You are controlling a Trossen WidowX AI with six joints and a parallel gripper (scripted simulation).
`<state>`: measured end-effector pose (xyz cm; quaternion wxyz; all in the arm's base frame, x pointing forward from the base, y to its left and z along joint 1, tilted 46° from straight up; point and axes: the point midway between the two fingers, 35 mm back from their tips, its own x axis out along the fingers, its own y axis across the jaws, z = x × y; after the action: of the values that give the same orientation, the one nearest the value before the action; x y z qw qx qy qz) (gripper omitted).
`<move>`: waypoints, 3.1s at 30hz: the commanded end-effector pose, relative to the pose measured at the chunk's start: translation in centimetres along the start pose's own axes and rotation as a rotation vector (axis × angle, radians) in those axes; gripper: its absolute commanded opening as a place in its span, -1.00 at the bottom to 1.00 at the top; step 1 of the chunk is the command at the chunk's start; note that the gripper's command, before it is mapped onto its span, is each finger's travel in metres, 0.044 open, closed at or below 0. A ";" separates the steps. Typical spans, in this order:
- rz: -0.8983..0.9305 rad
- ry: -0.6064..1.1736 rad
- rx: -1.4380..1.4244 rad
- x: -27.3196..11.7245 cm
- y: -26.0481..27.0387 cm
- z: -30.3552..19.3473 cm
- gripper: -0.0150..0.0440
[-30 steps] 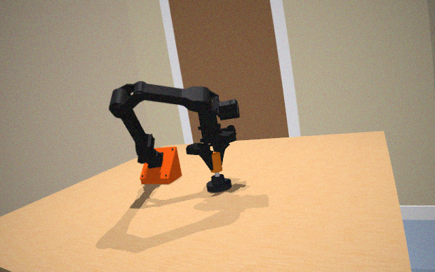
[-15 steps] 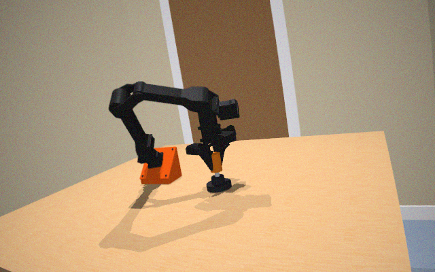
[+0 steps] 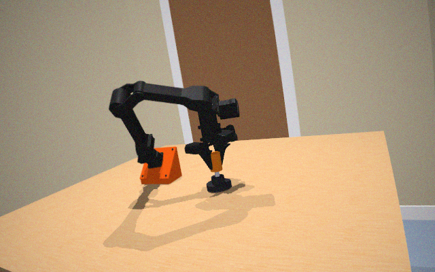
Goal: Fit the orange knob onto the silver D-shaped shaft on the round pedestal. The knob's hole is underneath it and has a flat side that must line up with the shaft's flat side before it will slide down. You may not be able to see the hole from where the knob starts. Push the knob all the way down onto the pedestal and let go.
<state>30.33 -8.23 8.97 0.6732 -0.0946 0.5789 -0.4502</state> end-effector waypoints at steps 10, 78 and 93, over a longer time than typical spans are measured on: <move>-0.002 -0.005 0.123 0.2 0.1 0.0 -0.49; -0.001 -0.005 0.319 0.3 -0.1 0.1 -0.49; -0.001 -0.005 0.319 0.3 -0.1 0.1 -0.49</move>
<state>30.25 -8.39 8.74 0.6797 0.0143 0.5002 -0.5363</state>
